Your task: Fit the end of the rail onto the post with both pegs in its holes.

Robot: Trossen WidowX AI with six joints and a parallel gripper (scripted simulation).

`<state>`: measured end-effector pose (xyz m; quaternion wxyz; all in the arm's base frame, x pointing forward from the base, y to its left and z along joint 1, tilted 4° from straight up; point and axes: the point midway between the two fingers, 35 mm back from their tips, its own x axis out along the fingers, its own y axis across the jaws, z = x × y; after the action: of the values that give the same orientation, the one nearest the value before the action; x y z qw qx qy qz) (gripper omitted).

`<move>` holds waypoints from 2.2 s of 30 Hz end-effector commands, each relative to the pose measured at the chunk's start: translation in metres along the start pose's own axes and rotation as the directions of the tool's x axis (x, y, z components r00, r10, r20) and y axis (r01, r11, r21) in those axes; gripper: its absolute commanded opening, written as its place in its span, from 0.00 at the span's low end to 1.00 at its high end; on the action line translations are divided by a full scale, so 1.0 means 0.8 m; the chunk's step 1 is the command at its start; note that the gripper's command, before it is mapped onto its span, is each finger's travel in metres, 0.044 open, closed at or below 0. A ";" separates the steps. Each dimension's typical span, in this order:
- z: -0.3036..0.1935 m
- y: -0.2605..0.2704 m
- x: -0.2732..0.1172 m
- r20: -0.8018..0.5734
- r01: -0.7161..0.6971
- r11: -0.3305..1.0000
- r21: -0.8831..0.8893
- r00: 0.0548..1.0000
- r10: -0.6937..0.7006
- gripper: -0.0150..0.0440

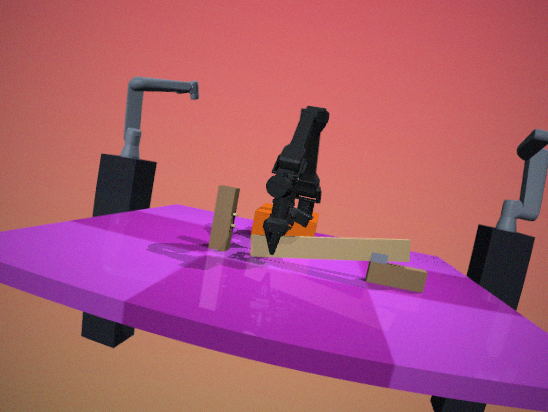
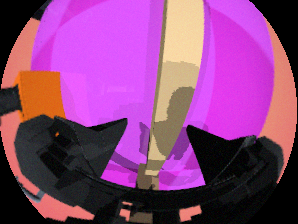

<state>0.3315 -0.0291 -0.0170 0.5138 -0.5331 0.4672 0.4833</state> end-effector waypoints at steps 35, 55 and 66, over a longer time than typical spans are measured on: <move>0.000 0.001 0.002 0.004 -0.003 1.000 0.003 1.000 0.003 0.25; 0.000 -0.001 -0.011 0.004 -0.003 1.000 0.003 1.000 0.003 0.25; 0.000 -0.002 -0.018 0.004 -0.003 1.000 0.003 1.000 0.003 0.25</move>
<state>0.3296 -0.0302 -0.0086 0.5103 -0.5283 0.4733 0.4863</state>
